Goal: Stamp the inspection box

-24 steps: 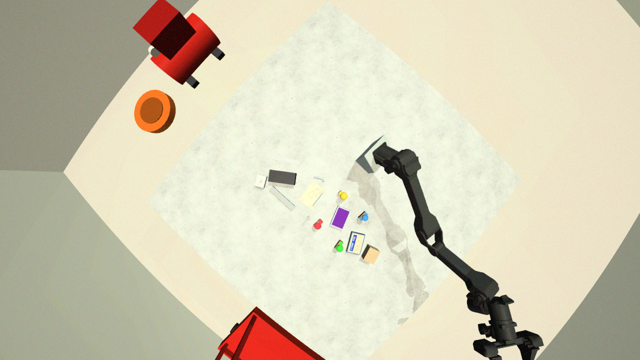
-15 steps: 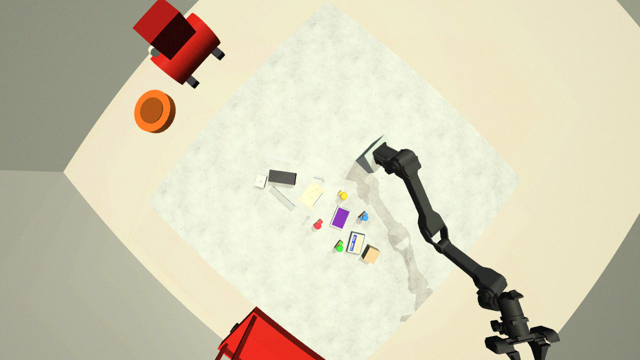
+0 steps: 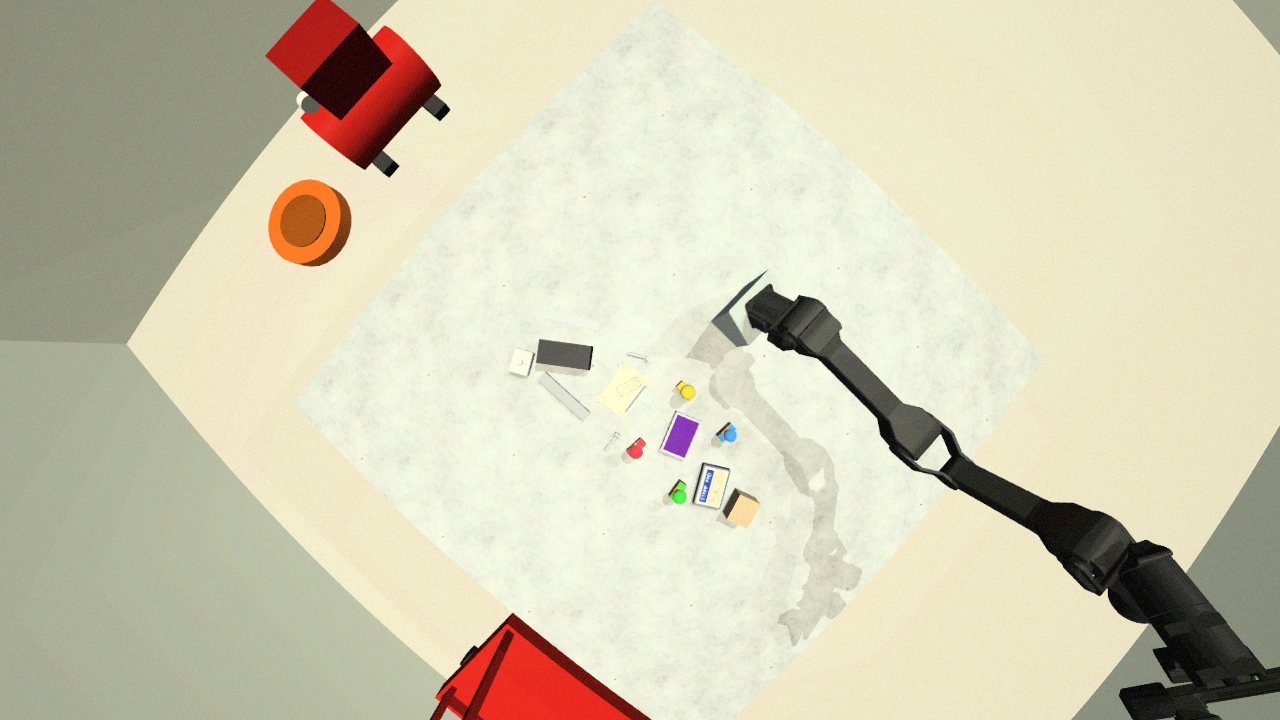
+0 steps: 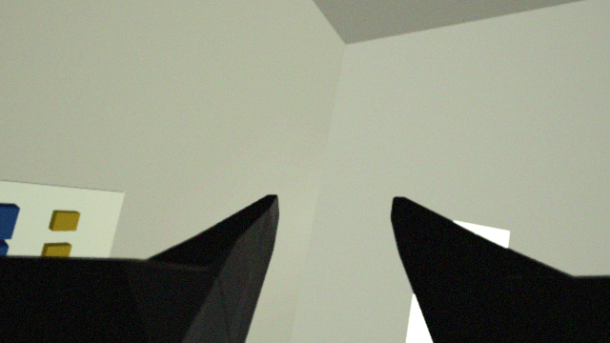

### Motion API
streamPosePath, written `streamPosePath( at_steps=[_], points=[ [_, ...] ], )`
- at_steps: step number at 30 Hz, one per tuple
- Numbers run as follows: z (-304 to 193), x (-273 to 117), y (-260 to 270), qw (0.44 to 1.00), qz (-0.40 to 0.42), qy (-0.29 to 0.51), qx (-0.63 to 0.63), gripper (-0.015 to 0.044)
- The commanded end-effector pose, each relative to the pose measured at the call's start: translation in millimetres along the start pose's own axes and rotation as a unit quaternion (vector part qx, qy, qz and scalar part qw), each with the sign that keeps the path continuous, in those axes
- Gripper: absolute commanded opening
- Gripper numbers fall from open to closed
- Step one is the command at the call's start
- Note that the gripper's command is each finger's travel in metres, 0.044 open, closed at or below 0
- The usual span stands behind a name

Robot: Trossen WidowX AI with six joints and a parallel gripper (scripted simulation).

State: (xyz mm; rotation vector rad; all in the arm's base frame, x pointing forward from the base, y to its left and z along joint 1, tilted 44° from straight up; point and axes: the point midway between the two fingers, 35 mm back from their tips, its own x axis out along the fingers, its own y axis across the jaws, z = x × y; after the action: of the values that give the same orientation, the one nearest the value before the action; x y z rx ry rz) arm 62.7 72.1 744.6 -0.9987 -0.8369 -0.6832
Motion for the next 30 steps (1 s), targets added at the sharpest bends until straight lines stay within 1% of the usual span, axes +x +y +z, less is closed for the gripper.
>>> streamPosePath(
  at_steps=[1, 7, 14, 20, 26, 30],
  points=[
    [-64.7, 7.6, -9.9, 0.996, 0.018, 0.059, 0.071, 0.0224],
    [-150.2, 13.8, 3.8, 0.973, 0.059, 0.135, 0.175, 0.0224],
    [-232.2, 14.8, 53.4, 0.925, 0.119, 0.211, 0.294, 0.0224],
    [-285.4, 6.9, 120.3, 0.866, 0.189, 0.275, 0.373, 0.0224],
    [-317.5, -11.4, 199.7, 0.795, 0.269, 0.331, 0.433, 0.0224],
    [-333.7, -35.0, 262.1, 0.726, 0.325, 0.38, 0.472, 0.0224]
  ],
)
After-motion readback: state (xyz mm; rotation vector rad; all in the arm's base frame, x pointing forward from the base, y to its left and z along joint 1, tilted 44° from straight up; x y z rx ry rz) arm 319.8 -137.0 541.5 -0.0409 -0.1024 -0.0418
